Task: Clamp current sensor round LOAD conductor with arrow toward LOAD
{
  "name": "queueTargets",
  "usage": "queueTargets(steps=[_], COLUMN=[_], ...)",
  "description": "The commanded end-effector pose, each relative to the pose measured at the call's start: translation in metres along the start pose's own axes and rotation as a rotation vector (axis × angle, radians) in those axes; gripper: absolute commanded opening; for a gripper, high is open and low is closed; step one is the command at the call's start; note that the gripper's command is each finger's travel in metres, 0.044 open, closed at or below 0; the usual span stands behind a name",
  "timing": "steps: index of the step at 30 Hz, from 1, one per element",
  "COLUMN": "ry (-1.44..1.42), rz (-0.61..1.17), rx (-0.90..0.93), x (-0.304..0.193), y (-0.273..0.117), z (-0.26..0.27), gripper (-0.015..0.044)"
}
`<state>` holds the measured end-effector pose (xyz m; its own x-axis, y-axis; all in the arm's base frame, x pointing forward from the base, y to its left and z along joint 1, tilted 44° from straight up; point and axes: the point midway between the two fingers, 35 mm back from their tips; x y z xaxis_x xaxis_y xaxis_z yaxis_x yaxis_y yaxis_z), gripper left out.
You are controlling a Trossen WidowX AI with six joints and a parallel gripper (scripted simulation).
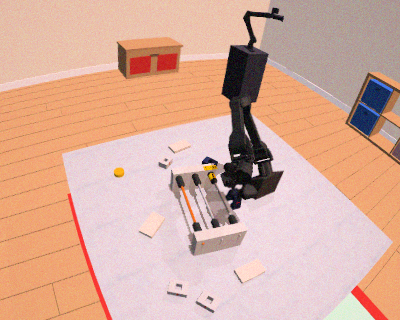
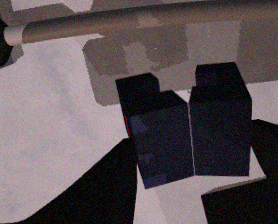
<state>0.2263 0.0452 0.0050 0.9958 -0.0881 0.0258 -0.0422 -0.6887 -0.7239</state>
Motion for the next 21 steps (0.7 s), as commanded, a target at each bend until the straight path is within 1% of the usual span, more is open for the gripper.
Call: queueTargets(steps=[1,8,14,21], ry=[0.008,0.006,-0.025,-0.227], rz=[-0.003,0.000,0.000,-0.001], rx=[0.009,0.001,0.001,0.002], x=[0.000,-0.006,-0.005,0.003], y=[-0.027,-0.064,-0.065,-0.064], z=[0.000,-0.004,-0.004,-0.005], gripper=[0.0000,0.0000,0.0000,0.0000])
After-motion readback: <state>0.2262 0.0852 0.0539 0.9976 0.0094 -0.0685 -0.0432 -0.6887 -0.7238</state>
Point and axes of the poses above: the point midway between the two fingers, 35 mm back from their tips, its own y axis out along the fingers, its own z axis across the jaws, x = y × z, and after that the axes turned 7 degrees about -y, right-handed
